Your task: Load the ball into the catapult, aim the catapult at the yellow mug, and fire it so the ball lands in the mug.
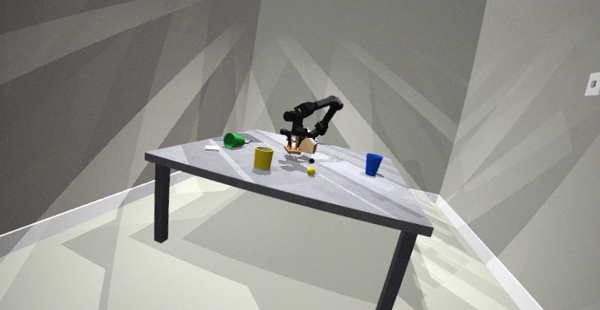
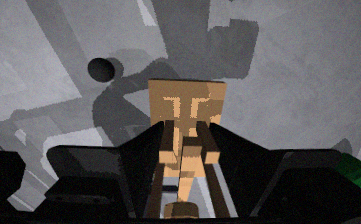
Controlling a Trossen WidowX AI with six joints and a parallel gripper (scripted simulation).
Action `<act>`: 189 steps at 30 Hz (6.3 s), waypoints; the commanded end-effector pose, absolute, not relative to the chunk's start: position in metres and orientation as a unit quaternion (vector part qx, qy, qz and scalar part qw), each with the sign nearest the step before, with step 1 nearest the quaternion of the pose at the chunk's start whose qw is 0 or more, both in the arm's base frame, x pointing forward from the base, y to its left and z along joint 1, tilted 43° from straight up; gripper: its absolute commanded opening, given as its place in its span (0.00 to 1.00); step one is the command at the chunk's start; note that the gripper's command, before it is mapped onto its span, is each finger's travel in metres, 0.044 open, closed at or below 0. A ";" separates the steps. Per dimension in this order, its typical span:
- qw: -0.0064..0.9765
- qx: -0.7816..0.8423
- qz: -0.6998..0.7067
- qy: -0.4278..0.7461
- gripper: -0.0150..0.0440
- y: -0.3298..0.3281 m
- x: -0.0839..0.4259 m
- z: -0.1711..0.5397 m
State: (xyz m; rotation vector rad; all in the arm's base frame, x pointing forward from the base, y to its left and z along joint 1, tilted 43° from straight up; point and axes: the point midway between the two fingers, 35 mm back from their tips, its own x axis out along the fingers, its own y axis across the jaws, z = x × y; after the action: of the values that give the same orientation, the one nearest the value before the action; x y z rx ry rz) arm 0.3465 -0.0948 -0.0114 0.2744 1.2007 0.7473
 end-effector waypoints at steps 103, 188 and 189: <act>0.752 0.133 0.335 0.551 1.00 -0.074 0.356 -0.039; 0.674 0.360 0.147 0.628 0.25 -0.090 0.359 -0.050; 0.674 0.360 0.147 0.628 0.25 -0.089 0.359 -0.051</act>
State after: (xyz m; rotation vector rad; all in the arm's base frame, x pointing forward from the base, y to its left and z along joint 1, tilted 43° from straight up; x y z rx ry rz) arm 0.3598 -0.0900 -0.0482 0.7999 1.4145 0.3343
